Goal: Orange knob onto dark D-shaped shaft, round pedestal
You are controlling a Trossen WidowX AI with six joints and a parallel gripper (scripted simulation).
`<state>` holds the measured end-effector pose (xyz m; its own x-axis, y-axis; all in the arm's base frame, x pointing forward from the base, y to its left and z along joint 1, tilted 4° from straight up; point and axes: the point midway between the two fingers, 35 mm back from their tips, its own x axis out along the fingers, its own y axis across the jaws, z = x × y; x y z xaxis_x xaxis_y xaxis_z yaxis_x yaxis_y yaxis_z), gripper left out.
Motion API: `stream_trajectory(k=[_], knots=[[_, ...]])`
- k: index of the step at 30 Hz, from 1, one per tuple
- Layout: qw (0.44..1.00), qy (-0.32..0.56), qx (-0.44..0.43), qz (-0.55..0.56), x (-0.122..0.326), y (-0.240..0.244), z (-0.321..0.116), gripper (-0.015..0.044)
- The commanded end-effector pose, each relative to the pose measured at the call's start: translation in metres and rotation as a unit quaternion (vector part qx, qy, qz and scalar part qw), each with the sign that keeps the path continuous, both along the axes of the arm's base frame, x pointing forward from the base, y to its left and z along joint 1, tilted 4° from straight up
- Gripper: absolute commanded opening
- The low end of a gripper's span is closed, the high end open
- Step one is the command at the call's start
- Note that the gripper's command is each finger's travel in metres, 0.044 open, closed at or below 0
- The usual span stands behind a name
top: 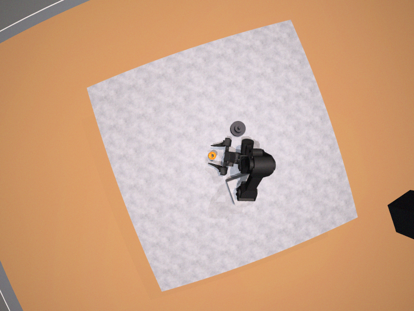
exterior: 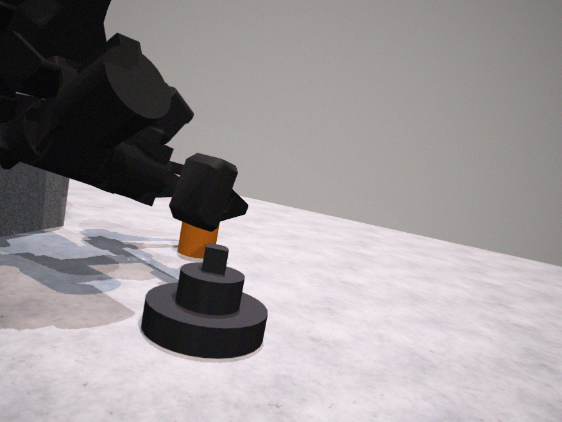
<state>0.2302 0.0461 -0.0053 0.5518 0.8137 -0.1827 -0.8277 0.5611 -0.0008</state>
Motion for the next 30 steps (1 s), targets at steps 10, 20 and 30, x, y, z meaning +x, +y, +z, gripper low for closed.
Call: stream_trajectory(k=[10, 20, 30], knots=[[1.000, -0.008, -0.003, 0.001, -0.005, -0.002, 0.065, 0.0440], [0.994, 0.087, -0.063, 0.007, 0.014, 0.004, 0.052, 0.0440], [0.851, 0.328, -0.410, 0.012, 0.016, 0.019, 0.068, 0.0440]])
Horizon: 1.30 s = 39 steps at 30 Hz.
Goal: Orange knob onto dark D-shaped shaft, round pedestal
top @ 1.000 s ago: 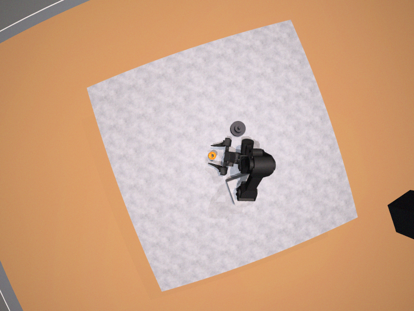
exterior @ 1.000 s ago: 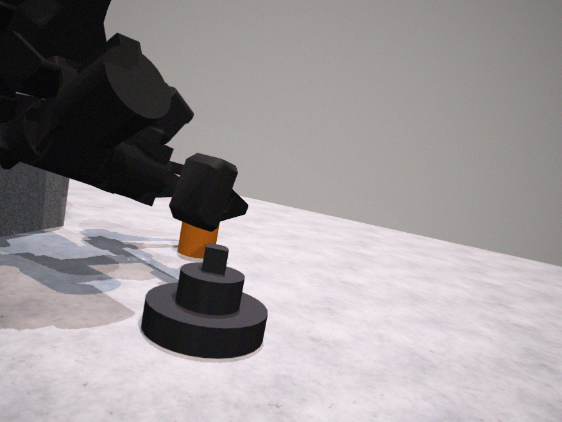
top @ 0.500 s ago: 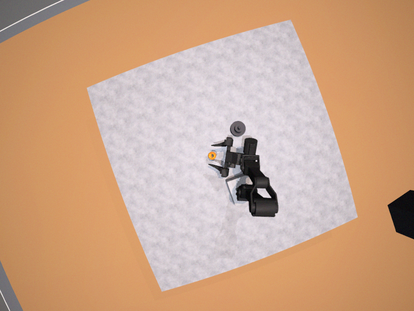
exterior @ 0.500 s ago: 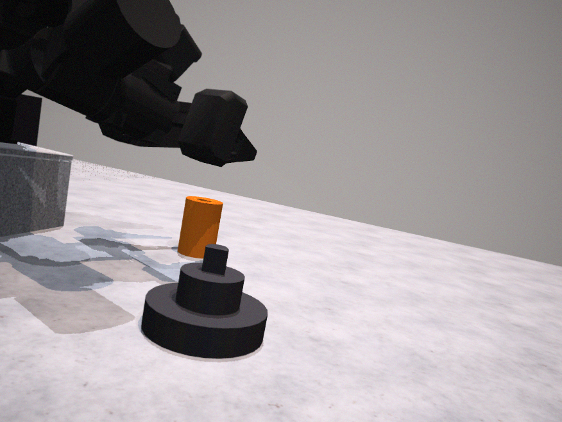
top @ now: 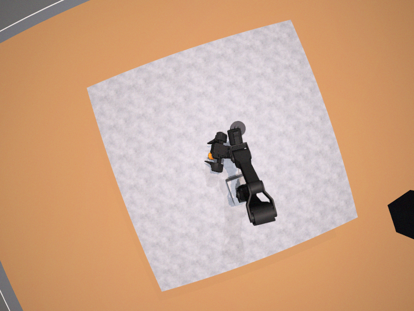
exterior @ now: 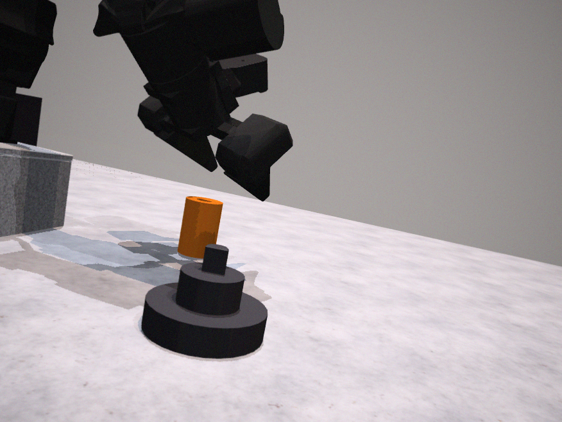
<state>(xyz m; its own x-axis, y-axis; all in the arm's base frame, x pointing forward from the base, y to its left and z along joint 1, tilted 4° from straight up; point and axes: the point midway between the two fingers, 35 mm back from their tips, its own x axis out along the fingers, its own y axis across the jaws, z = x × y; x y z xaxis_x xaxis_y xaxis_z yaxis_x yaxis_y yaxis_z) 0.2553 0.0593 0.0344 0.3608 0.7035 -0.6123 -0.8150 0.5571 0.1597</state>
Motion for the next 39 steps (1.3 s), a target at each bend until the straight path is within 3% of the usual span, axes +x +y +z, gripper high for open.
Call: stream_trajectory(k=[1, 4, 26, 31, 36, 39], knots=[[0.937, 0.152, -0.312, 0.032, -0.013, 0.004, 0.038, 0.0440], [0.912, 0.160, -0.376, 0.039, -0.019, 0.001, 0.054, 0.0440], [0.912, 0.163, -0.374, 0.032, -0.019, 0.001, 0.054, 0.0440], [0.901, 0.247, -0.323, -0.150, -0.019, 0.002, 0.053, 0.0440], [0.839, 0.332, -0.246, -0.353, -0.019, 0.002, 0.052, 0.0440], [0.812, 0.353, -0.221, -0.409, -0.019, 0.003, 0.051, 0.0440]])
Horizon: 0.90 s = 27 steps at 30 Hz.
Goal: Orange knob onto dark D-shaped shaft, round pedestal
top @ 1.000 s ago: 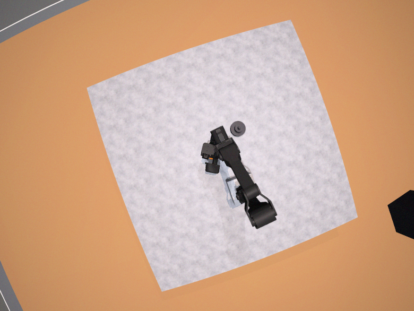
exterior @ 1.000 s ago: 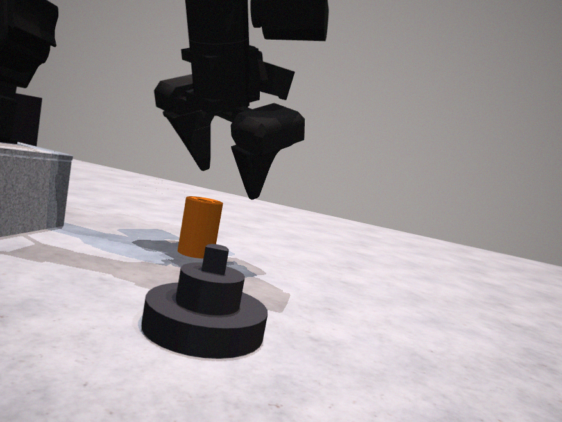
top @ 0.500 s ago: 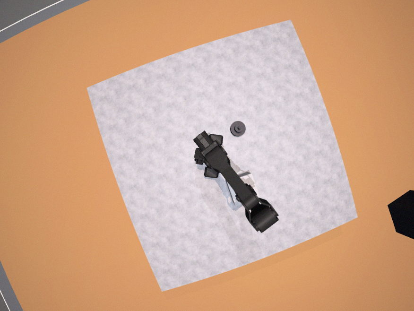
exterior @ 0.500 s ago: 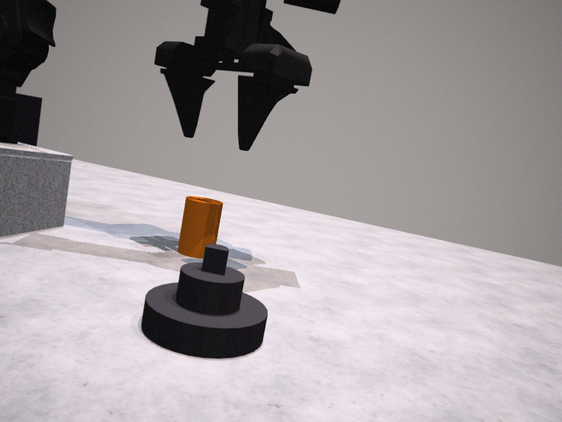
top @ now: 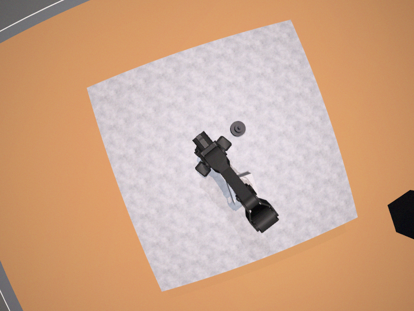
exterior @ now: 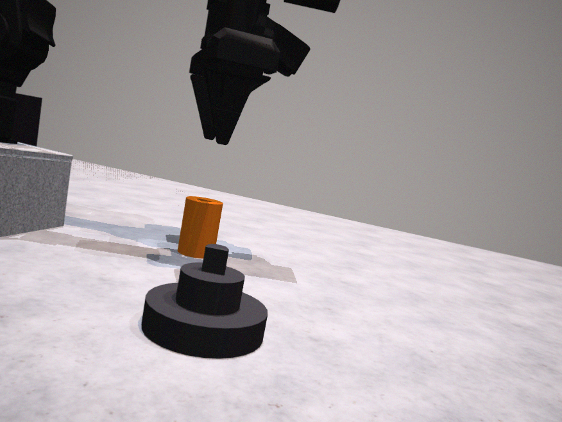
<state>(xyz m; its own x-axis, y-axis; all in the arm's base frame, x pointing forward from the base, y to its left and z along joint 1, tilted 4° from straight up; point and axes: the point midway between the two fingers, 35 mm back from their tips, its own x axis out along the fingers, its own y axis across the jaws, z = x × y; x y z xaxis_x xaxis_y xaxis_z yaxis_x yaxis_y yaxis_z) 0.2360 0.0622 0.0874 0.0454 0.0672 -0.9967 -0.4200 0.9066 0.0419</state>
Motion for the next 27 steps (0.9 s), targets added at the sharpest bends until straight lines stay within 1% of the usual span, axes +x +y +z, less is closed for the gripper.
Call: stream_trajectory(k=[1, 17, 18, 21, 27], knots=[[0.969, 0.016, 0.008, -0.246, 0.000, 0.000, -0.002, 0.0440], [0.969, 0.016, 0.008, -0.246, 0.000, -0.002, -0.001, 0.0440], [0.969, 0.016, 0.008, -0.246, 0.000, -0.002, -0.003, 0.0440], [0.969, 0.016, 0.008, -0.246, 0.001, 0.000, -0.031, 0.0440], [0.969, 0.016, 0.008, -0.246, 0.002, 0.000, -0.035, 0.0440]])
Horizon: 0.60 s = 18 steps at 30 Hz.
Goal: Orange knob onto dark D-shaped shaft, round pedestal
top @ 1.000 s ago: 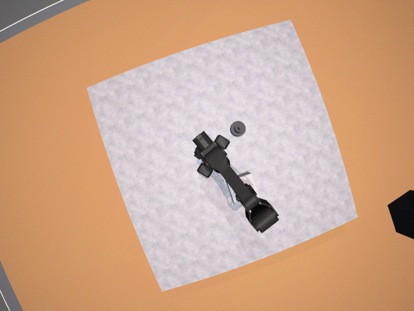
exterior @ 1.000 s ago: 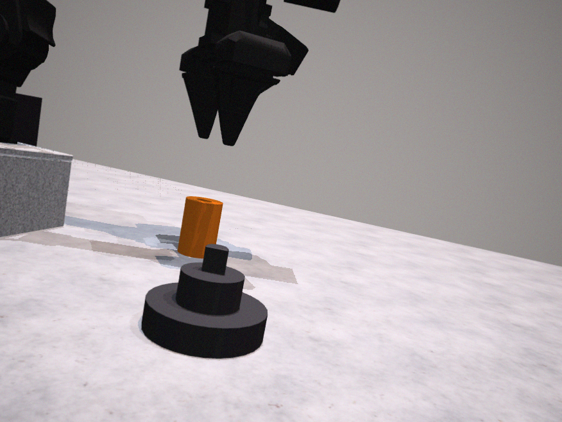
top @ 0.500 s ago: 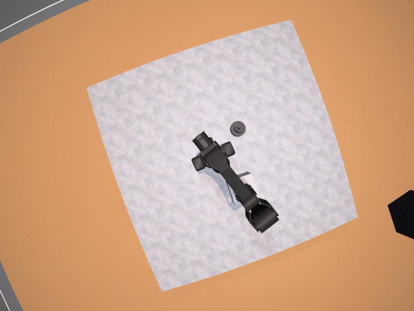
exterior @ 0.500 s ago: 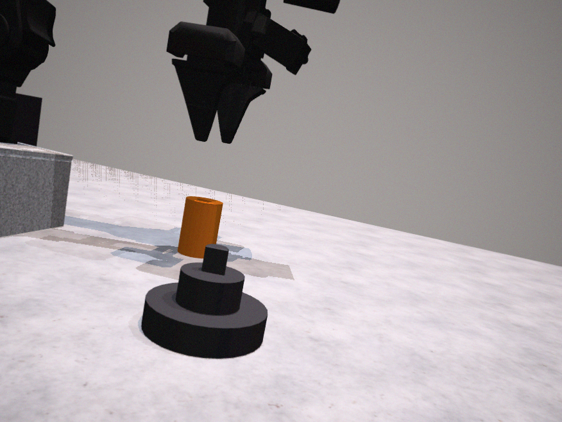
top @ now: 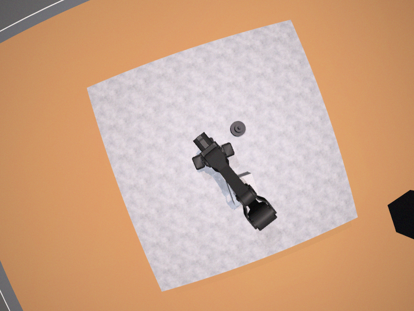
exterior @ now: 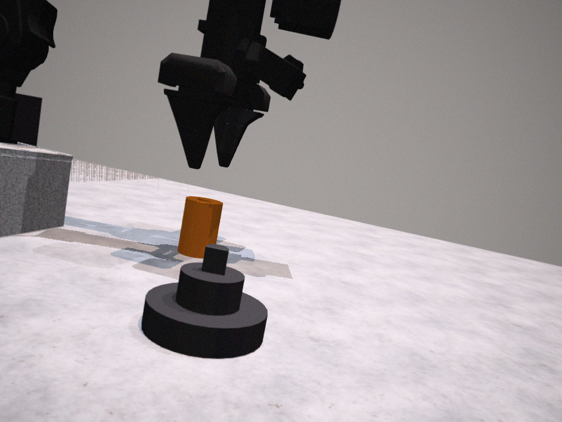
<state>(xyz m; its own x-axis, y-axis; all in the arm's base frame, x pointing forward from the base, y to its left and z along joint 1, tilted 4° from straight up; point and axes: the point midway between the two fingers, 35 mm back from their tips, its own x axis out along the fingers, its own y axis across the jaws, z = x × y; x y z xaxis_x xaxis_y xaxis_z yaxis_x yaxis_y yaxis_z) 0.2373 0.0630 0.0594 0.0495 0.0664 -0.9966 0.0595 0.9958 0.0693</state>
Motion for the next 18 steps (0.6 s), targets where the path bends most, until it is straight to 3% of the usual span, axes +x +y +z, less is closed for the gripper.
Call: stream_trajectory(k=[1, 18], knots=[[1.000, 0.002, -0.003, -0.002, 0.000, 0.000, -0.011, 0.0440], [1.000, 0.002, -0.003, -0.002, 0.003, 0.002, -0.036, 0.0440]])
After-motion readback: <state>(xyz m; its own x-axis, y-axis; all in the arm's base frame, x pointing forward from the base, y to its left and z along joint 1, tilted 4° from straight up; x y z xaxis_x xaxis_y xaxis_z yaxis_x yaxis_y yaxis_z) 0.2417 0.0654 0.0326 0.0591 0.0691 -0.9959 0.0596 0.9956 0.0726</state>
